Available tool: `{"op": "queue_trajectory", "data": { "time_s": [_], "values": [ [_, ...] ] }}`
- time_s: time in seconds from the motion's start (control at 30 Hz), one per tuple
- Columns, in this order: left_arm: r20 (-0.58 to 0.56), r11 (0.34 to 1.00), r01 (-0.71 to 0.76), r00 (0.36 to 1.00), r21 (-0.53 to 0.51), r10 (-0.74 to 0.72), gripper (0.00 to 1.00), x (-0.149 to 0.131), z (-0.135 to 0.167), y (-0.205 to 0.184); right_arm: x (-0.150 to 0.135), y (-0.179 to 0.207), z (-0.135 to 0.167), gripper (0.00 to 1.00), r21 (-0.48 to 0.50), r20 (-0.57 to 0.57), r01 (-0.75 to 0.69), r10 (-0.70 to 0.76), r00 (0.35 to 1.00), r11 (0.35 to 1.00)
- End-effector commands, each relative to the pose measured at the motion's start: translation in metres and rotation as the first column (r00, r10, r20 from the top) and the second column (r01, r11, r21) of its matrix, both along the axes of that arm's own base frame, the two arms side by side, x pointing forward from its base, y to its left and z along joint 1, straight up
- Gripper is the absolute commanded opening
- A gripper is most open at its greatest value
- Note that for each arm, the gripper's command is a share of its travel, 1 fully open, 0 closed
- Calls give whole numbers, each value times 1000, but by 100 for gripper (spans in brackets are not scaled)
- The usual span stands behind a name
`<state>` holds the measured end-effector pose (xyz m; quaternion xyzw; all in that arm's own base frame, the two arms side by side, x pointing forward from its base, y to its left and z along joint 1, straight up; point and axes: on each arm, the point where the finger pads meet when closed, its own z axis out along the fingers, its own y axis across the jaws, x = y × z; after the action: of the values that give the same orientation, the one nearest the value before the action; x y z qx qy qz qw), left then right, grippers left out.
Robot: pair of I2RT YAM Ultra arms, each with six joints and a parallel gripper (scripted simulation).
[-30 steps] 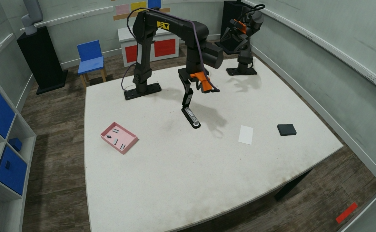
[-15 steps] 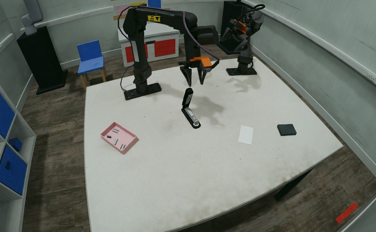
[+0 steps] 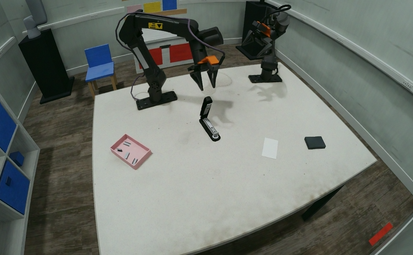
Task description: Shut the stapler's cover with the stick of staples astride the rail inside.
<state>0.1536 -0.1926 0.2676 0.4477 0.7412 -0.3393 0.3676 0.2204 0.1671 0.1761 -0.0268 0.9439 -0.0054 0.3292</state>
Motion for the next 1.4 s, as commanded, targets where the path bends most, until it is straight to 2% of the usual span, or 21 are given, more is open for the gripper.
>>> {"op": "queue_trajectory", "data": {
  "time_s": [0.0,0.33,0.57,0.67,0.93,1.37],
  "values": [
    [24,1000,12,1000,-21,-11,100,-1,13,-1,-2,-4,4,50,49,88,21,-25,996,999],
    [24,1000,12,1000,-21,-11,100,-1,13,-1,-17,-14,-13,50,34,87,-6,3,996,999],
    [24,1000,12,1000,-21,-11,100,-1,13,-1,-17,-12,-10,50,43,91,-7,3,996,999],
    [24,1000,12,1000,-21,-11,100,-1,13,-1,-5,-8,-5,50,54,93,-4,-1,996,999],
    [24,1000,12,1000,-21,-11,100,-1,13,-1,-2,-10,-22,50,32,71,-7,5,997,999],
    [24,1000,12,1000,-21,-11,100,-1,13,-1,12,-9,-29,50,37,83,-4,1,997,999]
  ]
}}
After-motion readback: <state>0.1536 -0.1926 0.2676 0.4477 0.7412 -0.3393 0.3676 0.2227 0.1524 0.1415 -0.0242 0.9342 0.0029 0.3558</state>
